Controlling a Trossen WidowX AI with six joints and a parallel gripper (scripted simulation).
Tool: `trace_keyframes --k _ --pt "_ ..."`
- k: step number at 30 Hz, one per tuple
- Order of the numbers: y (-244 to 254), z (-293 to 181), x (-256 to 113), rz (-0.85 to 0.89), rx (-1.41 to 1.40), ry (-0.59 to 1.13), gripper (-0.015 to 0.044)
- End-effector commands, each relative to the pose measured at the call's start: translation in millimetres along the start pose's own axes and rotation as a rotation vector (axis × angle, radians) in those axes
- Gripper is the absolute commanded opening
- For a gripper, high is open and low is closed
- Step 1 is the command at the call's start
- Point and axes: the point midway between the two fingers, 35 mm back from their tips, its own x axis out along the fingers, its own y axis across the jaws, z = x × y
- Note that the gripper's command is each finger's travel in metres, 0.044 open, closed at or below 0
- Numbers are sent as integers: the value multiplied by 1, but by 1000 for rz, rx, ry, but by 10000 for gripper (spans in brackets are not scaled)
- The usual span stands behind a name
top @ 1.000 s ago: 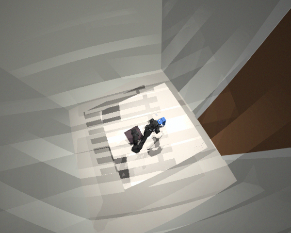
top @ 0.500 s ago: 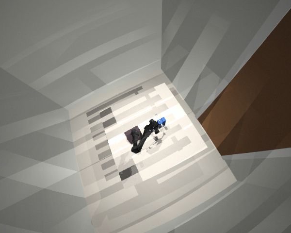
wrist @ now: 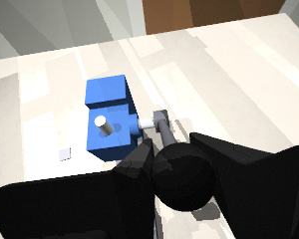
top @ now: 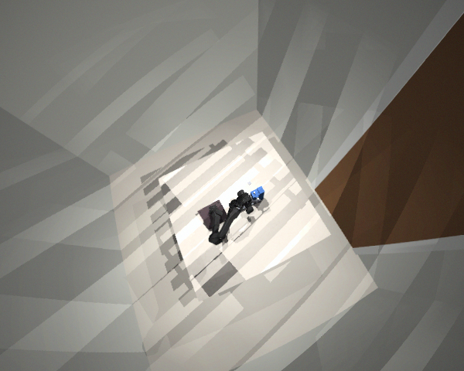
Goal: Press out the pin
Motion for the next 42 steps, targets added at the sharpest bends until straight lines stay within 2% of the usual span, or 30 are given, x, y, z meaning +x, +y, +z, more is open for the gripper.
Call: trace_keyframes --k 1,42 --pt "0 -6 0 -6 -8 9 0" --pt "-1 -27 -2 -6 -8 9 0"
